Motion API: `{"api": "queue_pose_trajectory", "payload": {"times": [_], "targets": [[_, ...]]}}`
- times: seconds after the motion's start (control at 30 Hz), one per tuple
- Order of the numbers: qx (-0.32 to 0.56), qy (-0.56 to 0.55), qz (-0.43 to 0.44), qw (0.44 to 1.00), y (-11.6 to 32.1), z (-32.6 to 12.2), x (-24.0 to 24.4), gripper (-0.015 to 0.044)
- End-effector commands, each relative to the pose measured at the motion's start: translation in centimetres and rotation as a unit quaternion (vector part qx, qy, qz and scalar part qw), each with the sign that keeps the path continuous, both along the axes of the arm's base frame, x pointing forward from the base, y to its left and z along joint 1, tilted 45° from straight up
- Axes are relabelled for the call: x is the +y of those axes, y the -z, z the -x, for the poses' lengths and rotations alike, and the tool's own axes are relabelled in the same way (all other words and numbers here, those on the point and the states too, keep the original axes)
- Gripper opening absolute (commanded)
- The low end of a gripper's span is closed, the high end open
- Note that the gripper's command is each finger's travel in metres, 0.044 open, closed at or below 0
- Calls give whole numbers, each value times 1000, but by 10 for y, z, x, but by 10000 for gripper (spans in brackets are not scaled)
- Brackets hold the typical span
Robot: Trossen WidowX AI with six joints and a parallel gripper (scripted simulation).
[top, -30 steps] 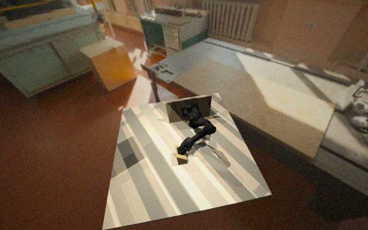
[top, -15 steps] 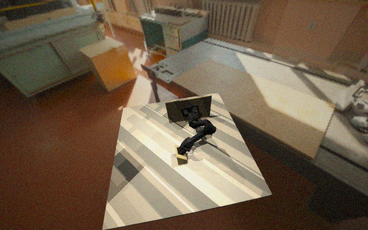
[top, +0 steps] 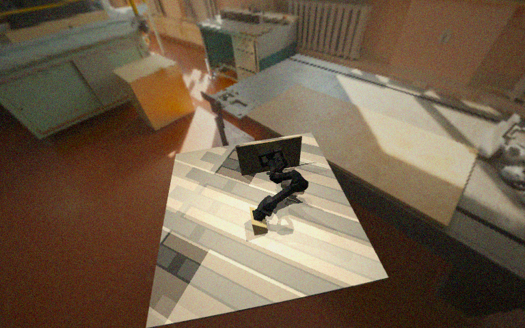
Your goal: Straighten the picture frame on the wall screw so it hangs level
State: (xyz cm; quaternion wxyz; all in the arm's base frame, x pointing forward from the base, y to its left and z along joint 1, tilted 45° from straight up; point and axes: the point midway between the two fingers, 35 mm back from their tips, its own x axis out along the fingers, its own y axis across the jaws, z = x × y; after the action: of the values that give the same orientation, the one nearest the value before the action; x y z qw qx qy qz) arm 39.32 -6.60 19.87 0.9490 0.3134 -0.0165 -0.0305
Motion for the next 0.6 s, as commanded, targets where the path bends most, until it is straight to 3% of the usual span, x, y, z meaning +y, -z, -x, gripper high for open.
{"api": "queue_pose_trajectory", "payload": {"times": [0.0,0.57], "targets": [[-5,-6,0,1000,-4,0,2,0],[-5,-6,0,1000,-5,0,2,0]]}}
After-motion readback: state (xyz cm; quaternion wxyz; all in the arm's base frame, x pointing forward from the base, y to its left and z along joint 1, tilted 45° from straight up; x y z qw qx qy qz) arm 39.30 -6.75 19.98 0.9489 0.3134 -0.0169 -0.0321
